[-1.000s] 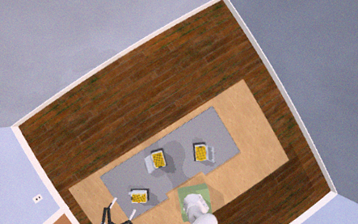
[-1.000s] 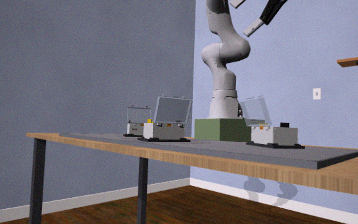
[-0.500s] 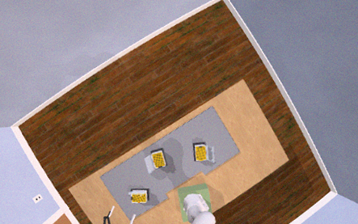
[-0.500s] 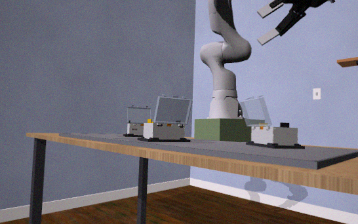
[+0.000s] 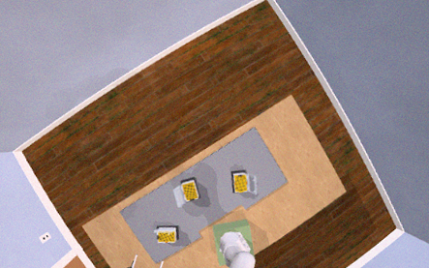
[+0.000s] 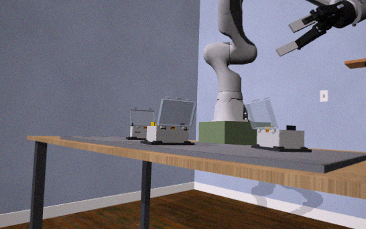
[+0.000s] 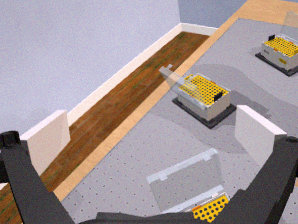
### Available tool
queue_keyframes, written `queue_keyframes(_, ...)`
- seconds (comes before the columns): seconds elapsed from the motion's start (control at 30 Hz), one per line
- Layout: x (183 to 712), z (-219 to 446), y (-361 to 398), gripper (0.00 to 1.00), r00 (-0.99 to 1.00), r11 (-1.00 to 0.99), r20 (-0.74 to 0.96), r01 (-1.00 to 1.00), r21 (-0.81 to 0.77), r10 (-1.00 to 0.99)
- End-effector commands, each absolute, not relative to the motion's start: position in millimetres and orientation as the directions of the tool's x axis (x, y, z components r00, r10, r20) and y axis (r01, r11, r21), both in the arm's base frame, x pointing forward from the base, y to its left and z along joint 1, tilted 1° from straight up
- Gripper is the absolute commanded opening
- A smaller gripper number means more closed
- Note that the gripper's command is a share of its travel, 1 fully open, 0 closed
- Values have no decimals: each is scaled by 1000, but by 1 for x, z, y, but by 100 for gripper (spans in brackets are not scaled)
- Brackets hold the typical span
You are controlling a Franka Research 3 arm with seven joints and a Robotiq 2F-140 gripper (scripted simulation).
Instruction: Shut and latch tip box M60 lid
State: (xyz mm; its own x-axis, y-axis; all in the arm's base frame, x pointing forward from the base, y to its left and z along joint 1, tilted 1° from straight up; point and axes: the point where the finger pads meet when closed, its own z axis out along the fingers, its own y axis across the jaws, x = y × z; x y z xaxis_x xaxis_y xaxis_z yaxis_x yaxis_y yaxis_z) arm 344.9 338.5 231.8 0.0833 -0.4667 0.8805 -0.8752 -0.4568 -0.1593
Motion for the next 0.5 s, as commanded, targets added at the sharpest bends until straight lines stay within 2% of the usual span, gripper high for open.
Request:
queue_keyframes(0.0, 341, 230, 342, 100, 86, -503, 903, -851, -153, -420)
queue_keyframes(0.47, 299, 193, 376, 100, 148, -654, 949, -753, -73, -277)
